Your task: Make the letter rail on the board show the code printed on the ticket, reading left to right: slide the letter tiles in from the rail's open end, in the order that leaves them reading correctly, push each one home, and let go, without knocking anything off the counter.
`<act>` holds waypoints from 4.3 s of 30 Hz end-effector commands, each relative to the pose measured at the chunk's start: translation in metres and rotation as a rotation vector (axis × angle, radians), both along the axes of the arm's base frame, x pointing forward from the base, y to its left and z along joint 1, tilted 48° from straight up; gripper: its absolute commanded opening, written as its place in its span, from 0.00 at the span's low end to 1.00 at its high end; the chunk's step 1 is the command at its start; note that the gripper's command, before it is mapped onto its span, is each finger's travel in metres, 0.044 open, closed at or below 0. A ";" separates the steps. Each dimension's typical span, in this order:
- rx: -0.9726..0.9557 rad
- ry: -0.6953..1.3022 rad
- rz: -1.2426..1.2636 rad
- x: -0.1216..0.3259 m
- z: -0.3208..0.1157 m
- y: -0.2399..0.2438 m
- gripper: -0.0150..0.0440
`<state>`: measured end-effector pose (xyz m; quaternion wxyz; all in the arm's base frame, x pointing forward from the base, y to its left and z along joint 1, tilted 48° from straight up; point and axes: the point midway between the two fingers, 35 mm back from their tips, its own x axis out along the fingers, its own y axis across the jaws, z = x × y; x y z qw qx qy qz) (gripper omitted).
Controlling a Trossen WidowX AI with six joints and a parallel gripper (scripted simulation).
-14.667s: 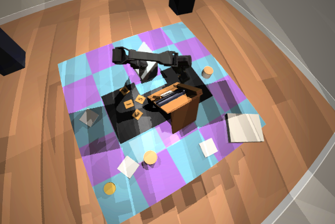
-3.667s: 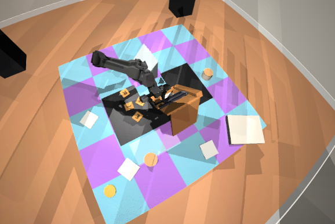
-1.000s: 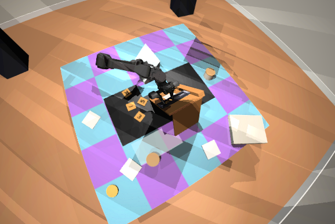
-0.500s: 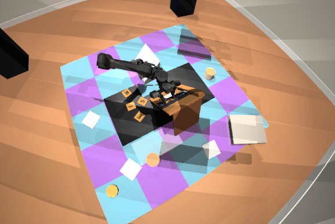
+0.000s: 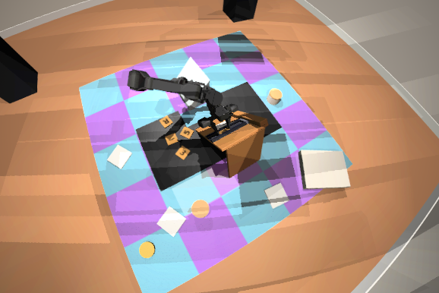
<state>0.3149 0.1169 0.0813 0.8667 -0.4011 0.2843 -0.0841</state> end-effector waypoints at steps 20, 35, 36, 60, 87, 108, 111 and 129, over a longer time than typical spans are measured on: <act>0.006 -0.009 -0.005 0.001 -0.008 0.010 0.25; 0.006 -0.009 -0.005 0.000 -0.014 0.016 0.25; 0.006 -0.009 -0.005 0.000 -0.015 0.016 0.25; 0.007 -0.009 -0.005 -0.001 -0.025 0.026 0.25; 0.008 -0.009 -0.005 -0.002 -0.036 0.036 0.25; 0.009 -0.010 -0.005 -0.003 -0.044 0.044 0.25; 0.009 -0.010 -0.005 -0.003 -0.046 0.045 0.25; 0.006 -0.002 -0.001 -0.005 -0.050 0.046 0.57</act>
